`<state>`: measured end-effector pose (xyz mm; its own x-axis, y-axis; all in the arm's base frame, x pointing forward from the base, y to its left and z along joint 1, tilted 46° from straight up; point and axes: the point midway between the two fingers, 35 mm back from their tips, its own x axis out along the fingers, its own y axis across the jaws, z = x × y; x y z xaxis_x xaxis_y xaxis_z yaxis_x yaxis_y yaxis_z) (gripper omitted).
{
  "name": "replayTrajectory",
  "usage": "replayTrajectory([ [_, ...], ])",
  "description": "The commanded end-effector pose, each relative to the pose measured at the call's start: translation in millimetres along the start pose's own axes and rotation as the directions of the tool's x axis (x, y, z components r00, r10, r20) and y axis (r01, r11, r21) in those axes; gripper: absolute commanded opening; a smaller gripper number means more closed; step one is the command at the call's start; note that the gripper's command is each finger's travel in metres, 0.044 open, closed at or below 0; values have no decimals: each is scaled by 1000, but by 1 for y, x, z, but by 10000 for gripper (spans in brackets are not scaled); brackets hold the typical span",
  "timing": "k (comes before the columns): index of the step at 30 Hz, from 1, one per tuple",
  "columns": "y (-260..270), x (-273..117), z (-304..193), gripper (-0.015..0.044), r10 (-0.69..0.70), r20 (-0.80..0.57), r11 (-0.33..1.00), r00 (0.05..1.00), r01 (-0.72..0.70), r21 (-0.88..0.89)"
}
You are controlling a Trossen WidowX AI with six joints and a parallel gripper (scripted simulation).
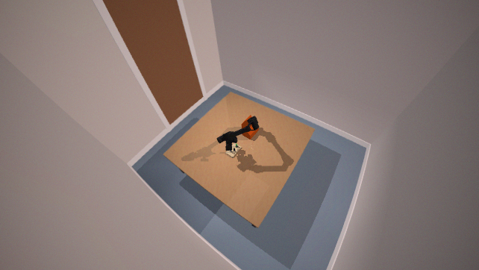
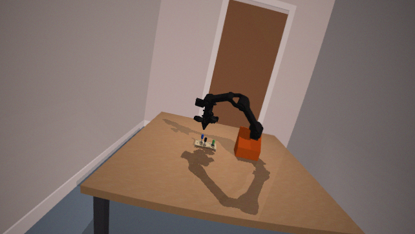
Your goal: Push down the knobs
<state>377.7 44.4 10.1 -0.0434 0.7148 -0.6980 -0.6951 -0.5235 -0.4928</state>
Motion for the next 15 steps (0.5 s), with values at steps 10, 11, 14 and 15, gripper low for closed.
replayTrajectory([
  [10, 1, 20, 2, 0, 6, 8, 1000, 1000, -6, -1],
  [11, 1, 21, 2, 0, 6, 8, 1000, 1000, -6, -1],
  [14, 1, 26, 2, 0, 5, 8, 1000, 1000, -5, -1],
  [15, 1, 28, 2, 0, 5, 8, 1000, 1000, -5, -1],
])
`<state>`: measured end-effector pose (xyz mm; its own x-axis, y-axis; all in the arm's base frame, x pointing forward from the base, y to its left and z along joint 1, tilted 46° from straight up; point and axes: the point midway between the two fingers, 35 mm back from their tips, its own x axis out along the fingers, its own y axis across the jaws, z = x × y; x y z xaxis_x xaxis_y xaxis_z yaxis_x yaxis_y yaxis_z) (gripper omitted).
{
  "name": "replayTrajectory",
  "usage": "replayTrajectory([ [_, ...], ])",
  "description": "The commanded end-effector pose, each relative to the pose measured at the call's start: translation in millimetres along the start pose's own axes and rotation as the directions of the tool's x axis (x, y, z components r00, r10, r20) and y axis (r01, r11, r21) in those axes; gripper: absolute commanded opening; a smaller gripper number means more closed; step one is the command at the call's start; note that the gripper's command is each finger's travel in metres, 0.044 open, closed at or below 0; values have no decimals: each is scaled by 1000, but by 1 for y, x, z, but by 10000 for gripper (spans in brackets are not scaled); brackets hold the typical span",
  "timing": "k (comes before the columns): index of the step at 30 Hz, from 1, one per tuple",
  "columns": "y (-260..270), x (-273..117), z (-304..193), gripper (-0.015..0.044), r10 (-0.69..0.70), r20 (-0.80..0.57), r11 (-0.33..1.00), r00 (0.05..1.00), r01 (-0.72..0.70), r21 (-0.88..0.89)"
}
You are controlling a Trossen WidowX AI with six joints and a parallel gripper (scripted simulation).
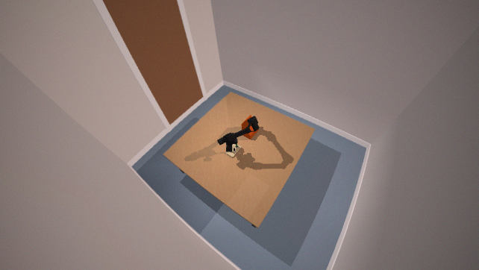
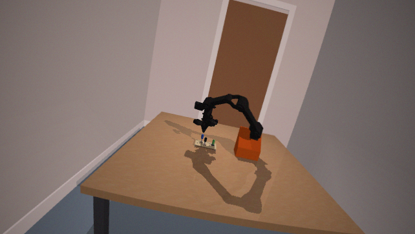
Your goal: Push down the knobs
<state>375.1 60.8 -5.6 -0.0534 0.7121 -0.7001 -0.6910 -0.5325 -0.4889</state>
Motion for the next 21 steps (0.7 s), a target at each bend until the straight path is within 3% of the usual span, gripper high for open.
replayTrajectory([
  [1, 0, 7, 1, 0, -4, 3, 1000, 1000, 4, 4],
  [21, 0, 13, 1, 0, -4, 4, 1000, 1000, 4, 4],
])
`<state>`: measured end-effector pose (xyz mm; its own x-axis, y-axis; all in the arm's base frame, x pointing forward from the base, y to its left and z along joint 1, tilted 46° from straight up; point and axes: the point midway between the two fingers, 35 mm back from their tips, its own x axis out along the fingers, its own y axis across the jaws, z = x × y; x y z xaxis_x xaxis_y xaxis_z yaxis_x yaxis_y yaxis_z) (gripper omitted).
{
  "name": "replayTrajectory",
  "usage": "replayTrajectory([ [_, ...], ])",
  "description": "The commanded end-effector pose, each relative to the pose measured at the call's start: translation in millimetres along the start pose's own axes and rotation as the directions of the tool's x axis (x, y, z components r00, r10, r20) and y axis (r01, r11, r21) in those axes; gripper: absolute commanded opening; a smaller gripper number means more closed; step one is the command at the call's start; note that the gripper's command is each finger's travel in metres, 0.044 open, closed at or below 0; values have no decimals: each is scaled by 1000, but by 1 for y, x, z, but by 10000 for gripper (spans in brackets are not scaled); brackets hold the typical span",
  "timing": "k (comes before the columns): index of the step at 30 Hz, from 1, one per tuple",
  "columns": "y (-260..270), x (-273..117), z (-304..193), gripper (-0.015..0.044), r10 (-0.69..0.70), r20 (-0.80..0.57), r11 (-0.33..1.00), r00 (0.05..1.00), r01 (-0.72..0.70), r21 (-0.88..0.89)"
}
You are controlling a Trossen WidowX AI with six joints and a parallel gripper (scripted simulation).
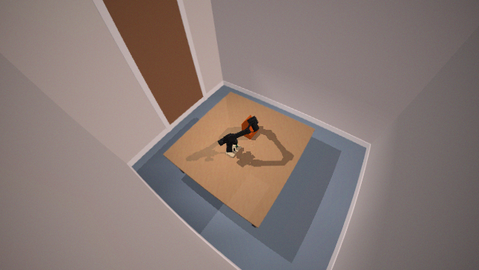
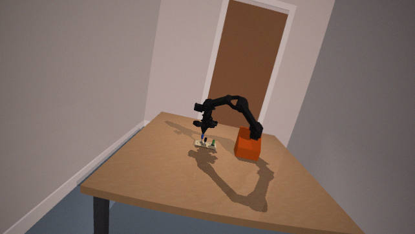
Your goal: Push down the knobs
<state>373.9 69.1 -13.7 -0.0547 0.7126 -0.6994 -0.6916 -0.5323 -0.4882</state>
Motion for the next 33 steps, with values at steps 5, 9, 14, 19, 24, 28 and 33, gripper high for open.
replayTrajectory([
  [5, -1, 2, 0, 0, -5, 2, 1000, 1000, 5, 3],
  [9, -1, 3, 0, 0, -5, 2, 1000, 1000, 5, 3],
  [14, -1, 4, 0, 0, -5, 2, 1000, 1000, 5, 3],
  [19, -1, 3, 0, 0, -5, 2, 1000, 1000, 5, 3],
  [24, -1, 3, 0, 0, -5, 2, 1000, 1000, 5, 3],
  [28, -1, 3, 0, 0, -5, 2, 1000, 1000, 5, 3],
  [33, -1, 7, 0, 0, -5, 2, 1000, 1000, 5, 3],
])
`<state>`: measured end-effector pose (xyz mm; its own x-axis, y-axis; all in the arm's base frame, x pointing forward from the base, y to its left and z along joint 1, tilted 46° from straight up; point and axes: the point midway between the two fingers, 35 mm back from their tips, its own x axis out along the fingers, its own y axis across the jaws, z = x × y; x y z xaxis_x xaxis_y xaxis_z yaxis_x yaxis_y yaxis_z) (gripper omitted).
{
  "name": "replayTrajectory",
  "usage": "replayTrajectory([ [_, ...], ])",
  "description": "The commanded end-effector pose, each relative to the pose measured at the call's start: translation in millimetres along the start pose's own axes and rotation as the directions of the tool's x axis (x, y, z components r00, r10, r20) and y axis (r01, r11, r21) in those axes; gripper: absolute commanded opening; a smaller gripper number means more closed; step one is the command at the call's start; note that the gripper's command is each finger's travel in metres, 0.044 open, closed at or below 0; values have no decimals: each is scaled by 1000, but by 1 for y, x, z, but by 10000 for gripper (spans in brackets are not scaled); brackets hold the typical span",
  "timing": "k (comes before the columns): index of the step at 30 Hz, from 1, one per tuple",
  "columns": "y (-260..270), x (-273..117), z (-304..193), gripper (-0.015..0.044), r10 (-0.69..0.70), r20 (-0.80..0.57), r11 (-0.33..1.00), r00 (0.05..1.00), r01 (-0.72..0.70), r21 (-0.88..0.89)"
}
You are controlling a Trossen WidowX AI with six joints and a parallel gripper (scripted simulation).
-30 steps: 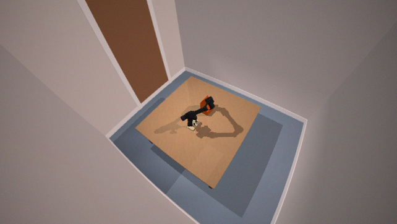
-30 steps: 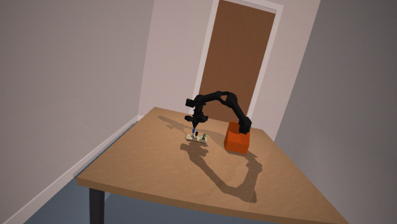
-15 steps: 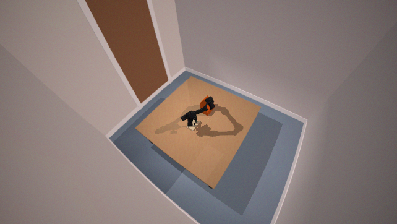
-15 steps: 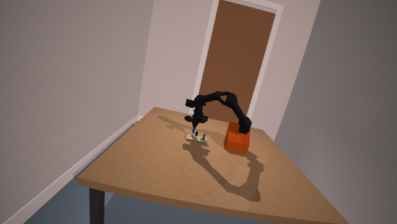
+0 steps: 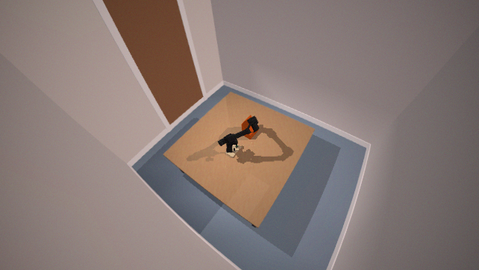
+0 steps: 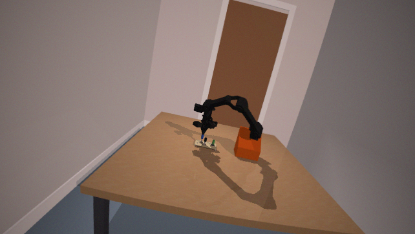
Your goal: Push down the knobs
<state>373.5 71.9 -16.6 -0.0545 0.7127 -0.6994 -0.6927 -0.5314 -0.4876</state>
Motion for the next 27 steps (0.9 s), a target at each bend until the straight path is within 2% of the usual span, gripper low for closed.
replayTrajectory([
  [1, -1, 4, 0, 0, -5, 2, 1000, 1000, 5, 2],
  [27, -1, 14, 0, 0, -5, 3, 1000, 1000, 5, 2],
])
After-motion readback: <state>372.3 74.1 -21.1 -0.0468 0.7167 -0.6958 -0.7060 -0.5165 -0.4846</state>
